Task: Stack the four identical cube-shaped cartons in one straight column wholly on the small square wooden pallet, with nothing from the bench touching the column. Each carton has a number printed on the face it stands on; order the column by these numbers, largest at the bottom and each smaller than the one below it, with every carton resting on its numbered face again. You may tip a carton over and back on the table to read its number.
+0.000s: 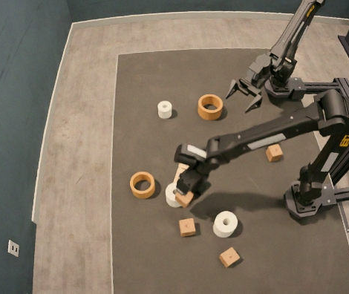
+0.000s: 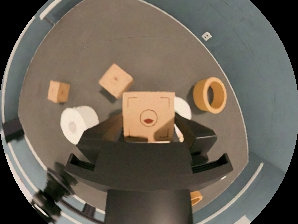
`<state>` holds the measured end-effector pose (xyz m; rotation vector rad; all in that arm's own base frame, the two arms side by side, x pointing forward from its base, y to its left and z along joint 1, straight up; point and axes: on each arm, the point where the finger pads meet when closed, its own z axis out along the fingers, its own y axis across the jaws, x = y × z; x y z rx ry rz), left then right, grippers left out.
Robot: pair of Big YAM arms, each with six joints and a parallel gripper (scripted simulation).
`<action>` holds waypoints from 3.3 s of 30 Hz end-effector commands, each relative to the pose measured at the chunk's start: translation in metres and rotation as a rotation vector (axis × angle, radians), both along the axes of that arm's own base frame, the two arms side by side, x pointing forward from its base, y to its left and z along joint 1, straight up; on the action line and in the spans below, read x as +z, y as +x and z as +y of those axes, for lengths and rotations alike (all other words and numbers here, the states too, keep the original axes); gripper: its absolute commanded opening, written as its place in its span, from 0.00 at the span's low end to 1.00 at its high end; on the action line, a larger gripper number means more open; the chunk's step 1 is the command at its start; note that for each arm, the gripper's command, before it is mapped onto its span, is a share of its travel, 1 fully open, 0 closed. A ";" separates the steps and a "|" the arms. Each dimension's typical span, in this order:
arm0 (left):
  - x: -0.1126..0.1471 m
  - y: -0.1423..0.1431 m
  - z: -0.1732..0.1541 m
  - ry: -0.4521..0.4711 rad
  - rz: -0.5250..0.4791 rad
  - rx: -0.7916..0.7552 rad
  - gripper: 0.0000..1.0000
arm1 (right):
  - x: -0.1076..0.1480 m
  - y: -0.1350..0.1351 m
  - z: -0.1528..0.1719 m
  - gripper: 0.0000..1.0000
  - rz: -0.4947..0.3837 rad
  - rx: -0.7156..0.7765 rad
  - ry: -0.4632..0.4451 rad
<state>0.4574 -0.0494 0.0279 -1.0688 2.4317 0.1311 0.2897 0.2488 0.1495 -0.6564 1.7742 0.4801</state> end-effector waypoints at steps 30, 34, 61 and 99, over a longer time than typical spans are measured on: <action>-0.020 -0.035 -0.152 0.099 0.021 0.001 0.46 | 0.008 0.003 0.005 1.00 -0.015 0.006 0.012; -0.016 -0.030 -0.155 0.099 0.020 0.001 0.46 | 0.008 0.003 0.005 1.00 -0.015 0.006 0.012; -0.068 -0.039 -0.148 0.109 0.034 0.001 0.46 | 0.008 0.003 0.005 1.00 -0.015 0.006 0.012; -0.091 -0.041 -0.147 0.108 0.034 0.001 0.46 | 0.008 0.003 0.005 1.00 -0.015 0.006 0.012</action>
